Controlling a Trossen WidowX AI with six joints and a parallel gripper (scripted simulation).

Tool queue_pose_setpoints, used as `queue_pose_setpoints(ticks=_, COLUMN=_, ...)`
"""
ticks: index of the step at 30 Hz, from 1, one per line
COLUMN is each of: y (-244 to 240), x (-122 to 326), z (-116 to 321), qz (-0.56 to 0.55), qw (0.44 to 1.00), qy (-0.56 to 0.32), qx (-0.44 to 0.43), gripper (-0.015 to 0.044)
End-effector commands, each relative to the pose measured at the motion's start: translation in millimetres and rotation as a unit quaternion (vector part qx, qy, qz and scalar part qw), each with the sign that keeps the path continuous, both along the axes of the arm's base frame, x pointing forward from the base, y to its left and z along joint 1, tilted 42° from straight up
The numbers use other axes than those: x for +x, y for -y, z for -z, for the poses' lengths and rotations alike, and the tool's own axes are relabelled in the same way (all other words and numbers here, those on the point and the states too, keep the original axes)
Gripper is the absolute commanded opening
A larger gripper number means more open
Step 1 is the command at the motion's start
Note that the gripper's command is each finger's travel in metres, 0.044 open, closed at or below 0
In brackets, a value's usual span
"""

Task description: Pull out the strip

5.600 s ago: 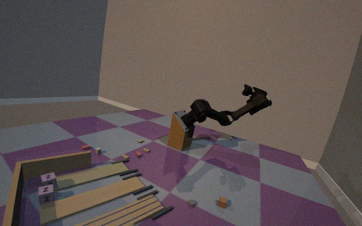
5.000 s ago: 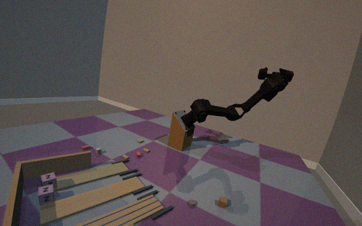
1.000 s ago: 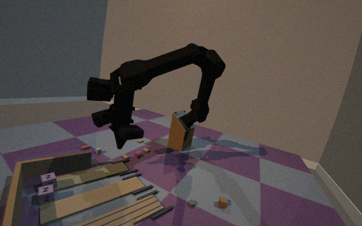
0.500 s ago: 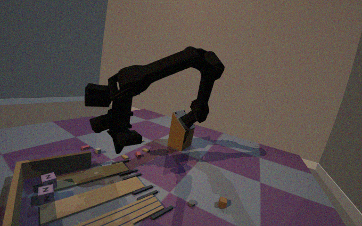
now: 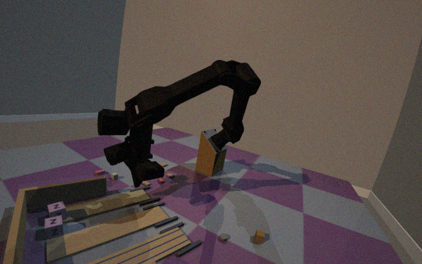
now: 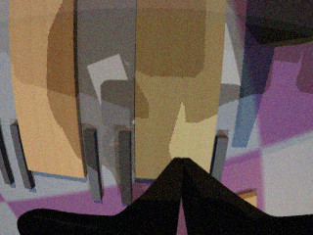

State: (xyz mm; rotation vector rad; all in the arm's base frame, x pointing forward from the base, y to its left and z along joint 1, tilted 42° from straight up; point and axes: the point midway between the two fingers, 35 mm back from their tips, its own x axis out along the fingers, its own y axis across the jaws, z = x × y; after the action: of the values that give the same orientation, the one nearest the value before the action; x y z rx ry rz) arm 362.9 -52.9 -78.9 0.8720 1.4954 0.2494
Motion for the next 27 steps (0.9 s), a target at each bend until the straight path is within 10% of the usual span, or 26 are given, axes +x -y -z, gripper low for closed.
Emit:
queue_pose_setpoints(ticks=1, y=-8, x=-1, z=7, qz=0.000, qw=1.000, qy=-0.005, qx=0.004, gripper=0.0000)
queue_pose_setpoints(ticks=27, y=-23, x=1, z=21, qz=-0.001, qw=1.000, qy=-0.005, qx=0.005, gripper=0.0000)
